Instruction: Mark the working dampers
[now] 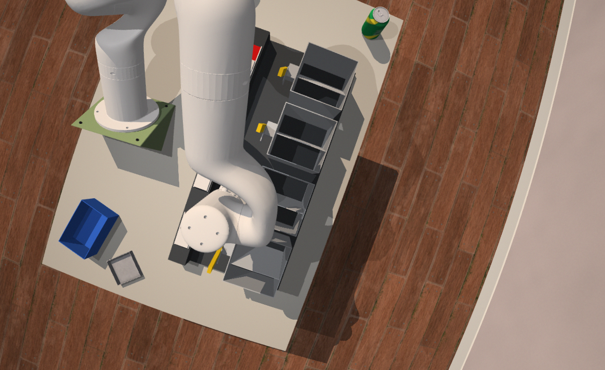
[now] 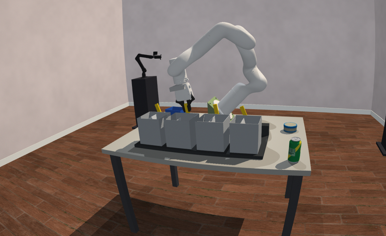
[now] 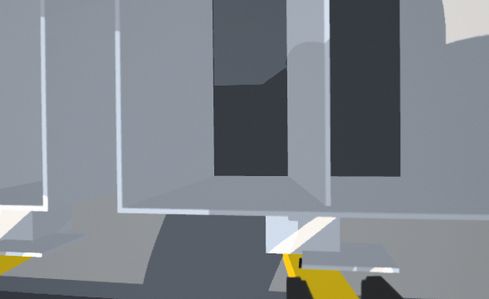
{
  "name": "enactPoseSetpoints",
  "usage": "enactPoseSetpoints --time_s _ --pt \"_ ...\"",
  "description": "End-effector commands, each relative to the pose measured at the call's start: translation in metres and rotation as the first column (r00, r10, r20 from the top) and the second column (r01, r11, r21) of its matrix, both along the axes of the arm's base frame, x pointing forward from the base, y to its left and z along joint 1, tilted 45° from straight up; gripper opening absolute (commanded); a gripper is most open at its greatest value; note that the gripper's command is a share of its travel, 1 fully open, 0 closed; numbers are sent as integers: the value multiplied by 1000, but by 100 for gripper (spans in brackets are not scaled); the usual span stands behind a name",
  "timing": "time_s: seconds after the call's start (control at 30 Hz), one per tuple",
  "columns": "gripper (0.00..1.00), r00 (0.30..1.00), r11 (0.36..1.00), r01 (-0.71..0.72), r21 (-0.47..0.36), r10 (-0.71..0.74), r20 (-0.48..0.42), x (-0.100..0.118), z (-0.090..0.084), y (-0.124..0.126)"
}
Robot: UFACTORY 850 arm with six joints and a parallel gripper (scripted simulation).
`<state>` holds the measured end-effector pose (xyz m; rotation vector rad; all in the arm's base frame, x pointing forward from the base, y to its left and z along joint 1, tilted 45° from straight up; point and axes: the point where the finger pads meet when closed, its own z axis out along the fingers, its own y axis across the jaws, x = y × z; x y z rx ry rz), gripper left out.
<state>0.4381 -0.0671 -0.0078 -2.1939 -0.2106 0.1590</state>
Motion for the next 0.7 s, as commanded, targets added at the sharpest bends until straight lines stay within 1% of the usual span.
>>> enactPoseSetpoints --time_s 0.0,0.67 --pt "19 1000 1000 1 -1 -1 2 1 0 -1" --pt "19 1000 1000 1 19 -1 -3 1 -1 -2"
